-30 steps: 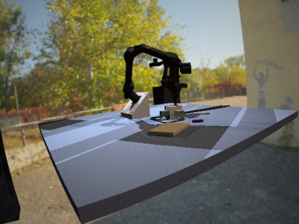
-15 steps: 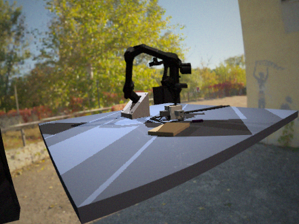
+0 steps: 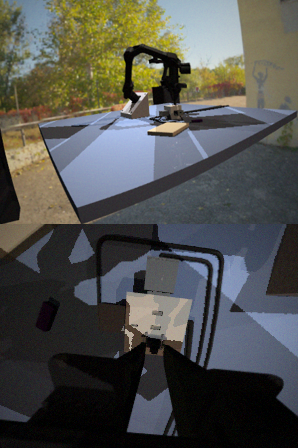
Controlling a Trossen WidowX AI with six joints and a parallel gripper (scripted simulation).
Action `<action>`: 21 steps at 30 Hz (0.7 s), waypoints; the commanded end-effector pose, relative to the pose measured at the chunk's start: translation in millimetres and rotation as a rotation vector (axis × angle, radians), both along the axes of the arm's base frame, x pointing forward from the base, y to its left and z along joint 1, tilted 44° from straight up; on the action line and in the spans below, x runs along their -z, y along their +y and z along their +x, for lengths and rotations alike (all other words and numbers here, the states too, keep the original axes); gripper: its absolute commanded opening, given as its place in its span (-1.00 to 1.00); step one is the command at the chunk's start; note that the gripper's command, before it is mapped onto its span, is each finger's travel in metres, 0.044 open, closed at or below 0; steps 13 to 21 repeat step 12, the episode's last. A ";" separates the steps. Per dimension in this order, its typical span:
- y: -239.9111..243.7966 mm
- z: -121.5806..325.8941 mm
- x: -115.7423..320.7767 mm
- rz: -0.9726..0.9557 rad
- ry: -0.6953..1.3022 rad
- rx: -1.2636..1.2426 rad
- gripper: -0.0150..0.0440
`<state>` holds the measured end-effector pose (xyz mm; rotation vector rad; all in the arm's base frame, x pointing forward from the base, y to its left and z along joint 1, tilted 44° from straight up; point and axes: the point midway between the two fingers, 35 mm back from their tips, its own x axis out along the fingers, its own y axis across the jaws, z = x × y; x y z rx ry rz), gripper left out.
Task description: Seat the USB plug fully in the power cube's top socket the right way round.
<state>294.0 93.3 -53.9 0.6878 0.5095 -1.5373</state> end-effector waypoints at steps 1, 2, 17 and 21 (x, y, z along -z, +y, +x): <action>0.0 0.1 0.0 0.000 0.000 0.000 -0.17; 0.7 0.0 -0.7 0.000 0.000 0.000 -0.17; 7.6 0.0 -8.0 0.000 0.000 0.000 -0.17; 7.6 0.0 -8.0 0.000 0.000 0.000 -0.17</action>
